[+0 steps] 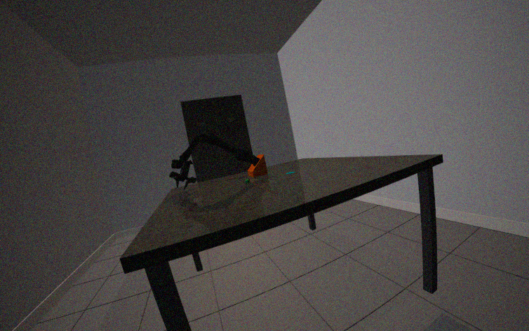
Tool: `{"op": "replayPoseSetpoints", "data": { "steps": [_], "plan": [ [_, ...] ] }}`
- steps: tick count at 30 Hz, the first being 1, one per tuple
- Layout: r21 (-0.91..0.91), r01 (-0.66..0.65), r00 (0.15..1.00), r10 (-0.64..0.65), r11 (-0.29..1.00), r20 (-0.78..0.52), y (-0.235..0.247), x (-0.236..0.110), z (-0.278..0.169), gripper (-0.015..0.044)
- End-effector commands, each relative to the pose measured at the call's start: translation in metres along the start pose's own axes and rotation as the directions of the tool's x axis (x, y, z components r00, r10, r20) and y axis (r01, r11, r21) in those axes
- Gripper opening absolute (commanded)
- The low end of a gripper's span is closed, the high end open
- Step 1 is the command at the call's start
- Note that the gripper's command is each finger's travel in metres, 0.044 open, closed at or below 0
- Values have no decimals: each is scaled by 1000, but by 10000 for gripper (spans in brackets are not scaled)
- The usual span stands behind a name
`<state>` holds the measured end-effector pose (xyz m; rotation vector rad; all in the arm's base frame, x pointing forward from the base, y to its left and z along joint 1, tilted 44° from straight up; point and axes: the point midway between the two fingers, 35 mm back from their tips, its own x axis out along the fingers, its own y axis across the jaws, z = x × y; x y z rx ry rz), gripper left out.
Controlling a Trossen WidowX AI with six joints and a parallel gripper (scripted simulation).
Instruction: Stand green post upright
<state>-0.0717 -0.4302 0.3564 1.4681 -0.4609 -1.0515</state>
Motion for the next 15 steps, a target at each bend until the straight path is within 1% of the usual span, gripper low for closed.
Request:
{"op": "replayPoseSetpoints", "data": {
  "steps": [1,5,8,11,15],
  "plan": [
    [-90,1,1000,-1,996,-2,12,9,-16,233],
    [-164,20,1000,-23,986,-14,16,23,-34,233],
    [-178,8,998,-19,984,-64,26,36,-60,233],
    [-269,-33,996,10,963,-86,43,41,-79,233],
    [-353,-20,997,-9,936,-79,46,49,-94,233]
  ]
}}
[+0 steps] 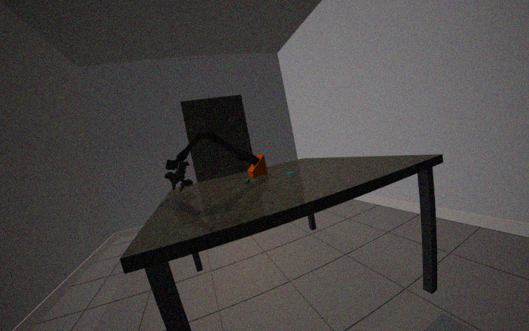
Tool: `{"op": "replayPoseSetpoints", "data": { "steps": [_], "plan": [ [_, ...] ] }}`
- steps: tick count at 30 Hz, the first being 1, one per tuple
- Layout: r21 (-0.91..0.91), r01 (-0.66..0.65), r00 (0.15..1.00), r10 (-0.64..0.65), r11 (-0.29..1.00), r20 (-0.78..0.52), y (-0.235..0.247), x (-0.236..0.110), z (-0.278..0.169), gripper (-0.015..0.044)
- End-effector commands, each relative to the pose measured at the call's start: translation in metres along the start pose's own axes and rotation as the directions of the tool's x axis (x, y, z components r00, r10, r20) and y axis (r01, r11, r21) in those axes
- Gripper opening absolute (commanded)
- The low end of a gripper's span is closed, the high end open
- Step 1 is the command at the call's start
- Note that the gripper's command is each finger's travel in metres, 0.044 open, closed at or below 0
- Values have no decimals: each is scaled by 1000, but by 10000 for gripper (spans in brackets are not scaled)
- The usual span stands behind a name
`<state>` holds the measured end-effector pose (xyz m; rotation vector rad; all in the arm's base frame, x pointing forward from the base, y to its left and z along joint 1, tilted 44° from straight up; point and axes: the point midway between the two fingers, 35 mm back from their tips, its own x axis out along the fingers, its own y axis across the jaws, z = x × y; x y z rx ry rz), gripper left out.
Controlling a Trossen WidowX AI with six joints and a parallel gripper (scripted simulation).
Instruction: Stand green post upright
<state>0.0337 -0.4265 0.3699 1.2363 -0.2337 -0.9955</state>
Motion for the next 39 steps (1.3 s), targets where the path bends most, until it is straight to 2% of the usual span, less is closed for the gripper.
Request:
{"op": "replayPoseSetpoints", "data": {
  "steps": [1,15,29,39],
  "plan": [
    [-80,14,1000,-13,997,9,8,5,-10,233],
    [-373,73,997,-70,925,22,31,29,-58,233],
    [-613,119,991,-131,781,24,46,45,-116,233],
    [-696,141,967,-248,704,-55,35,60,-183,233]
  ]
}}
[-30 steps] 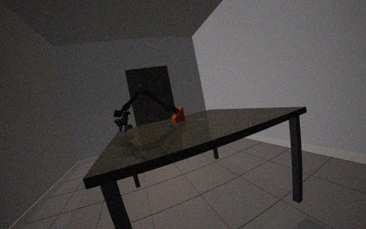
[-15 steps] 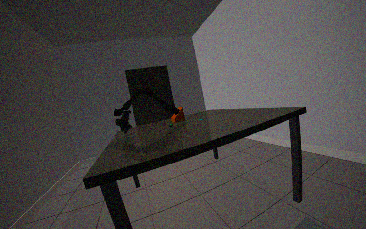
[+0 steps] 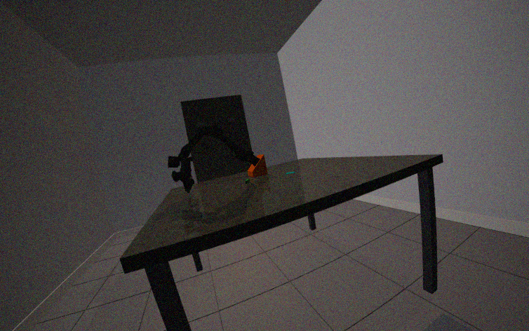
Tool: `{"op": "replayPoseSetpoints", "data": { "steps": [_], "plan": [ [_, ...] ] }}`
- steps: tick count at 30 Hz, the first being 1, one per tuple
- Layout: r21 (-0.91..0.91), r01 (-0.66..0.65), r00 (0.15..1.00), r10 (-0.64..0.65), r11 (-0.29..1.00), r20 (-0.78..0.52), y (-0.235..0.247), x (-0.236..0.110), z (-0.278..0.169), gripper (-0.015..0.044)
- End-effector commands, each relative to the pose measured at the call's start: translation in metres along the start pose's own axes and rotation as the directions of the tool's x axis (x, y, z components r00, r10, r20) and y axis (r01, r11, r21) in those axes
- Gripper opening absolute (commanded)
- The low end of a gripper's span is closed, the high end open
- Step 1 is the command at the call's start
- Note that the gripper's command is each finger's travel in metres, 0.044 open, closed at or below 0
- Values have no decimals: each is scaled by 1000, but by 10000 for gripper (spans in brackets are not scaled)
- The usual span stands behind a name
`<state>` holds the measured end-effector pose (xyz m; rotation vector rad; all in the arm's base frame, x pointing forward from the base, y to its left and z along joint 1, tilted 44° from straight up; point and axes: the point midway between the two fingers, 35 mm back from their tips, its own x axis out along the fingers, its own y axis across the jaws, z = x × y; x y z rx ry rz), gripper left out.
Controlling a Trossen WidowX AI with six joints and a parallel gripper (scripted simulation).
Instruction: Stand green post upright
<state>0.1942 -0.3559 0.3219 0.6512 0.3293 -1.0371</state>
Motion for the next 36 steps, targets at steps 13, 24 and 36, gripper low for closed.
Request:
{"op": "replayPoseSetpoints", "data": {
  "steps": [13,24,36],
  "plan": [
    [-217,48,979,-90,975,-185,47,10,-89,233],
    [-395,60,936,-190,917,-297,70,3,-159,233],
    [-563,56,888,-299,824,-349,80,-15,-221,233]
  ]
}}
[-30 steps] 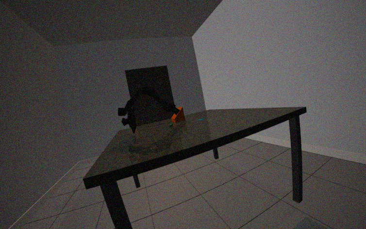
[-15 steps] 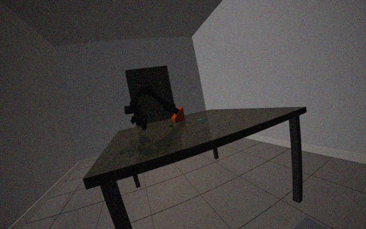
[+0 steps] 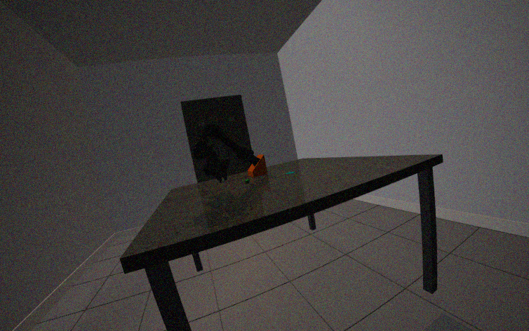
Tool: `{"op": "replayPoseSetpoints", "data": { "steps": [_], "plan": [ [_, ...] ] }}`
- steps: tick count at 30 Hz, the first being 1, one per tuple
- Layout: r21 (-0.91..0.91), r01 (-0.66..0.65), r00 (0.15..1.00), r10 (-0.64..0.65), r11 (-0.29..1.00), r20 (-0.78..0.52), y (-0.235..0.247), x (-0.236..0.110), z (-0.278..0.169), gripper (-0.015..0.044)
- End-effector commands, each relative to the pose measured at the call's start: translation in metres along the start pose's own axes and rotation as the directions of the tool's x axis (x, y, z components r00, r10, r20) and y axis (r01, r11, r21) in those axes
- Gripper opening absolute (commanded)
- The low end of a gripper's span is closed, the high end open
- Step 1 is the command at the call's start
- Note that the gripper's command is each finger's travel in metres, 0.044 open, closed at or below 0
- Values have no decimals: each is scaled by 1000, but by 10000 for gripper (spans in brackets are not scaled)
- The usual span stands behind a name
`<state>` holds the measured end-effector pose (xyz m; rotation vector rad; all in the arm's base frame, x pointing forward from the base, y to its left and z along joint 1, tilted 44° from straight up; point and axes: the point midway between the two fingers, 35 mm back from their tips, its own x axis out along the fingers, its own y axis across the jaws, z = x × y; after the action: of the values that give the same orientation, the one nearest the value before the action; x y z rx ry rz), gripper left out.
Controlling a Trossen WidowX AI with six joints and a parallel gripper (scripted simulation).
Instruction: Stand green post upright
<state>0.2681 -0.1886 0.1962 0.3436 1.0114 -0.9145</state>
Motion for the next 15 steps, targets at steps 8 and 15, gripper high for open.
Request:
{"op": "replayPoseSetpoints", "data": {
  "steps": [8,15],
  "plan": [
    [-152,72,993,-84,986,-79,30,-3,-50,233],
    [-243,111,986,-138,964,-95,46,-11,-80,233]
  ]
}}
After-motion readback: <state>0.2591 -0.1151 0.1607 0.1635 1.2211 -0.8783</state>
